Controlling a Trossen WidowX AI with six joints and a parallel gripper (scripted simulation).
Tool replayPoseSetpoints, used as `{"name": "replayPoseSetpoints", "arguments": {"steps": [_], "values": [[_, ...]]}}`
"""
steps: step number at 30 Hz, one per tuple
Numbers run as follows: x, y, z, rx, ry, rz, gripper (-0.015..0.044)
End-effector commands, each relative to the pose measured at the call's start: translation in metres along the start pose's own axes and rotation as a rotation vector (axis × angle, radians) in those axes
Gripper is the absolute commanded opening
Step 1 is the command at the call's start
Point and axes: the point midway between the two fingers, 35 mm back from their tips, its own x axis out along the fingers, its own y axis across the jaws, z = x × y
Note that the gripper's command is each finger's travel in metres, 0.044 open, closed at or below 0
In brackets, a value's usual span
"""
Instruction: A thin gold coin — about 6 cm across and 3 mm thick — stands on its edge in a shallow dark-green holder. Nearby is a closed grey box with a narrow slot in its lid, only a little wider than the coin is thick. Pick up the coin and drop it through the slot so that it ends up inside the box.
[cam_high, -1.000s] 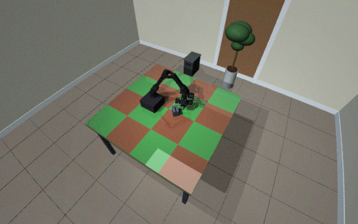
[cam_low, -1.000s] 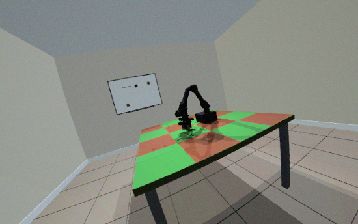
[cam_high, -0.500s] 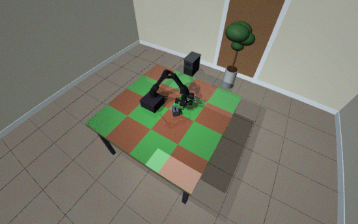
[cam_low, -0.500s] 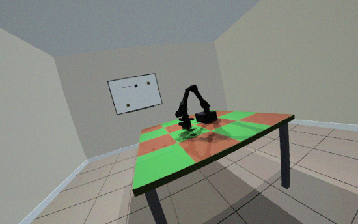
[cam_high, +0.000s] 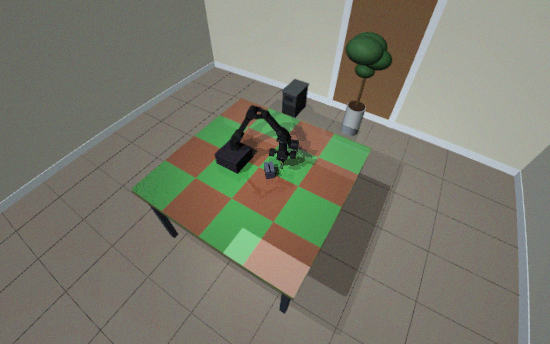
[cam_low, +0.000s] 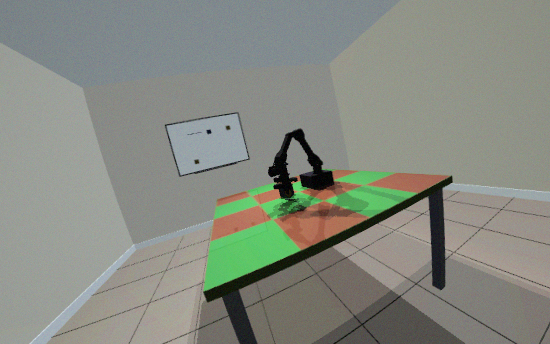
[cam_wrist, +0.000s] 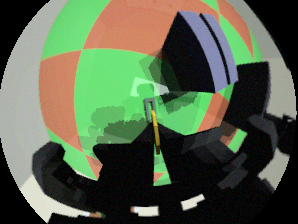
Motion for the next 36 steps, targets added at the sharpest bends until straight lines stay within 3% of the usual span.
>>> {"name": "replayPoseSetpoints", "arguments": {"steps": [1,27,36], "values": [[-0.009,0.003,0.000,-0.002,0.003,0.007,0.0000],[-0.069,0.000,0.000,-0.007,0.003,0.007,0.0000],[-0.070,0.003,0.001,-0.273,0.002,0.007,0.0000]]}}
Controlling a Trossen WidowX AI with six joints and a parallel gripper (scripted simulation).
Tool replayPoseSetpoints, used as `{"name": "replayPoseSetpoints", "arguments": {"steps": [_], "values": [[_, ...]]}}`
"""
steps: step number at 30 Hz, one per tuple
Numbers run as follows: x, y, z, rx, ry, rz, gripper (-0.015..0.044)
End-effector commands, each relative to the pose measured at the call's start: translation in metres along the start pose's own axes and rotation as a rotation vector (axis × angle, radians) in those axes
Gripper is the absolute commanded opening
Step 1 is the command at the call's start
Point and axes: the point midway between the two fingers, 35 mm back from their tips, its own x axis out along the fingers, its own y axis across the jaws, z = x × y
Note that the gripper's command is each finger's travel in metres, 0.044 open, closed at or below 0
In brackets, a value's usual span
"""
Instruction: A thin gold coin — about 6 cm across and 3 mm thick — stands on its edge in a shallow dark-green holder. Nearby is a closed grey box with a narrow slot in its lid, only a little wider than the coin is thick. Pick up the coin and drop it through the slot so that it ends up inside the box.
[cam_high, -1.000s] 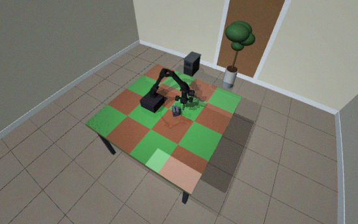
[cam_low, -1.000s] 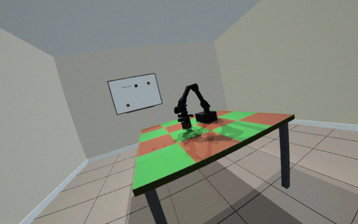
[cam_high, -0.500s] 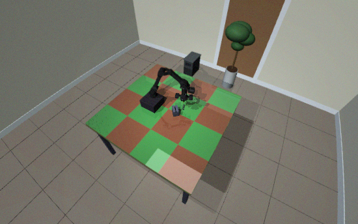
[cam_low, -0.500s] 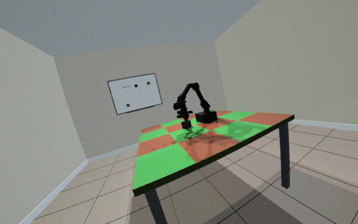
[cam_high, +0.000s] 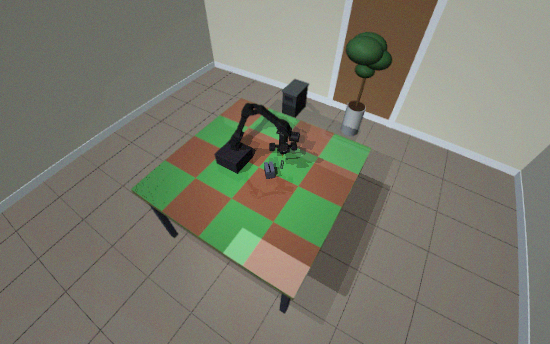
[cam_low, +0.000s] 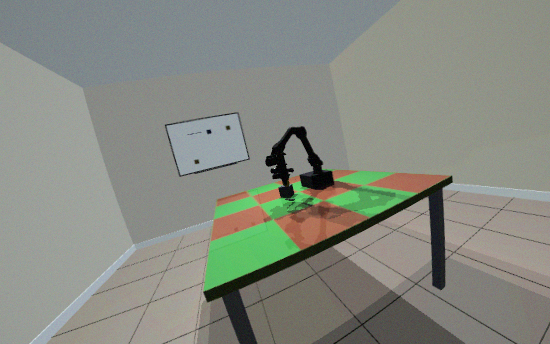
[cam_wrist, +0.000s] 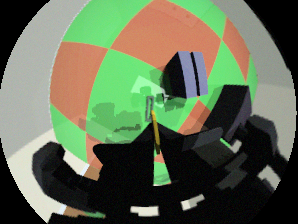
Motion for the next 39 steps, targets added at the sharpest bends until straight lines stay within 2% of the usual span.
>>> {"name": "replayPoseSetpoints", "arguments": {"steps": [1,39], "values": [[-0.002,0.003,0.001,-0.091,0.002,0.006,0.0000],[-0.002,-0.060,0.059,-0.111,-0.004,0.000,0.0000]]}}
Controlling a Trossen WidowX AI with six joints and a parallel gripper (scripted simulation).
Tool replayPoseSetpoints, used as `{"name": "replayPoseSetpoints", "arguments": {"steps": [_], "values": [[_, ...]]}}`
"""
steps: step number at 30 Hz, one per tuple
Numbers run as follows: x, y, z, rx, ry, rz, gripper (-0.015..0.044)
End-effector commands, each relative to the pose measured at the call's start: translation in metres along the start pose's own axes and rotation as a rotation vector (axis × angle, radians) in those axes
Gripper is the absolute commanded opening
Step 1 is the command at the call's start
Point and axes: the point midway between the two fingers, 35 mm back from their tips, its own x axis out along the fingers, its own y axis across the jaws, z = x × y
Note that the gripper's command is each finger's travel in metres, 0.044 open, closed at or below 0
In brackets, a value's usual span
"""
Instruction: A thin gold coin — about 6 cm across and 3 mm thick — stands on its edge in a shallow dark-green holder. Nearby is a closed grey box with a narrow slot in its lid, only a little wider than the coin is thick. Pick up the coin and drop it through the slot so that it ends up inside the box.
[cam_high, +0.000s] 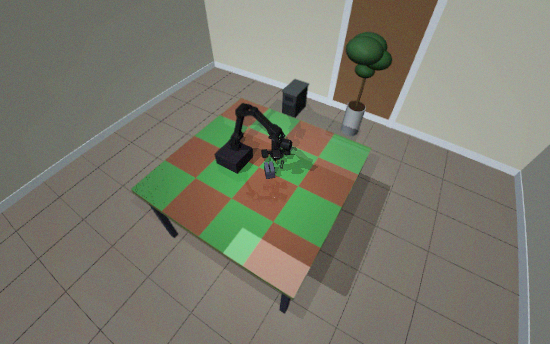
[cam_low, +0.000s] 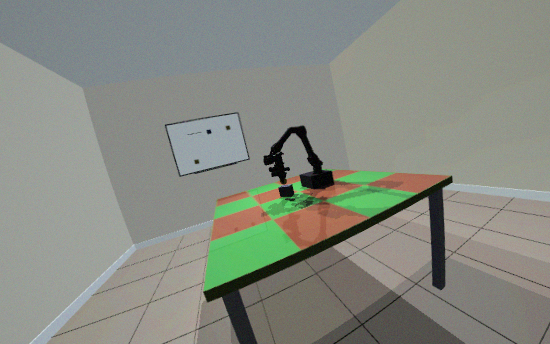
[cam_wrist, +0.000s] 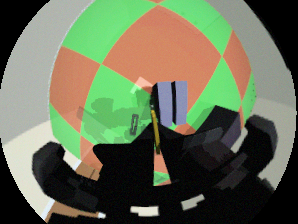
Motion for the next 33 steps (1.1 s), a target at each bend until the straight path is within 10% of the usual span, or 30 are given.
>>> {"name": "replayPoseSetpoints", "arguments": {"steps": [1,33], "values": [[0.002,-0.009,0.003,-0.002,0.002,-0.005,0.0000],[0.002,-0.044,0.019,0.002,0.000,-0.004,0.0000]]}}
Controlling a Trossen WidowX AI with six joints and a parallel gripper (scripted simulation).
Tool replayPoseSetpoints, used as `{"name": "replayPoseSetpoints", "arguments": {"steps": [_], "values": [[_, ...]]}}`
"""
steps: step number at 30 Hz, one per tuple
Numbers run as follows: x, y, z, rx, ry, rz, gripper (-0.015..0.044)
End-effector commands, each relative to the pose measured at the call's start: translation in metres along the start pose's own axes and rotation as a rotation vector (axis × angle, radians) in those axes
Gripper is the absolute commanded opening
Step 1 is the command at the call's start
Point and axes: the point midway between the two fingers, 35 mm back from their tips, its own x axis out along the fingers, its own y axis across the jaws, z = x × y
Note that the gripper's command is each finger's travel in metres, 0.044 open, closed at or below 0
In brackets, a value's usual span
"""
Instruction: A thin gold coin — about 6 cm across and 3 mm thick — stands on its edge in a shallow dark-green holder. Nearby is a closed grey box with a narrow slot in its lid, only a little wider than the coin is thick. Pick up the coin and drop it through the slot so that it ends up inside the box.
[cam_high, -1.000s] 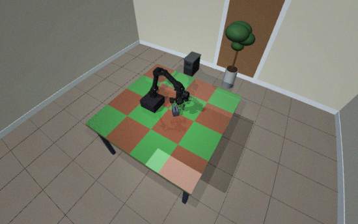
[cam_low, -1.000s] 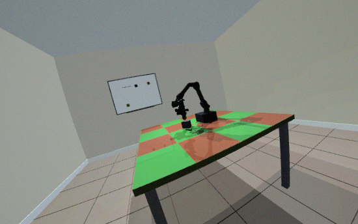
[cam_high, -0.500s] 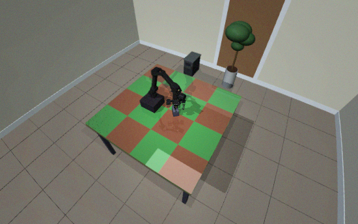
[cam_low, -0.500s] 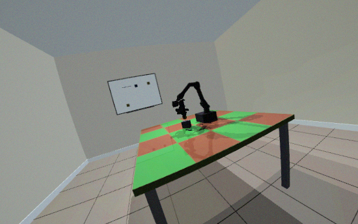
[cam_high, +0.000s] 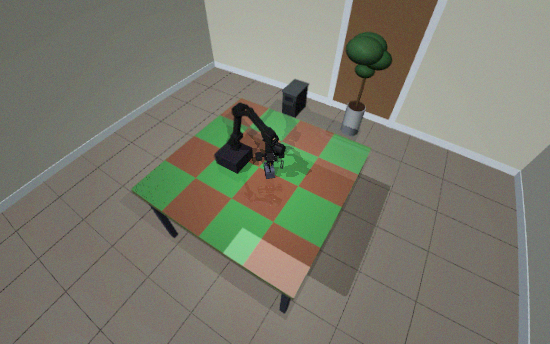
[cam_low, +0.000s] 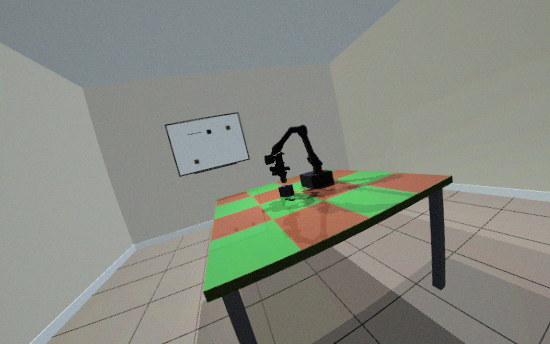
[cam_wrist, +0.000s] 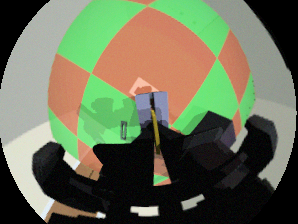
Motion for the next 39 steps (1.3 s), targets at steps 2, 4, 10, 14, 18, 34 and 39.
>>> {"name": "replayPoseSetpoints", "arguments": {"steps": [2,4,10,14,18,34,39], "values": [[0.0006,-0.0021,0.0003,0.001,-0.001,0.000,0.0000],[0.0015,-0.0035,0.0005,-0.002,-0.001,0.000,0.0000],[0.0033,-0.0043,0.0006,-0.007,-0.001,0.000,0.0000],[0.0028,-0.0046,-0.0005,-0.006,-0.001,0.000,0.0000],[0.0019,-0.0043,-0.0003,-0.005,-0.002,0.002,0.0000],[0.0065,-0.0050,-0.0008,0.000,-0.003,0.003,0.0000],[0.0088,-0.0056,-0.0015,0.002,-0.003,0.003,0.0000]]}}
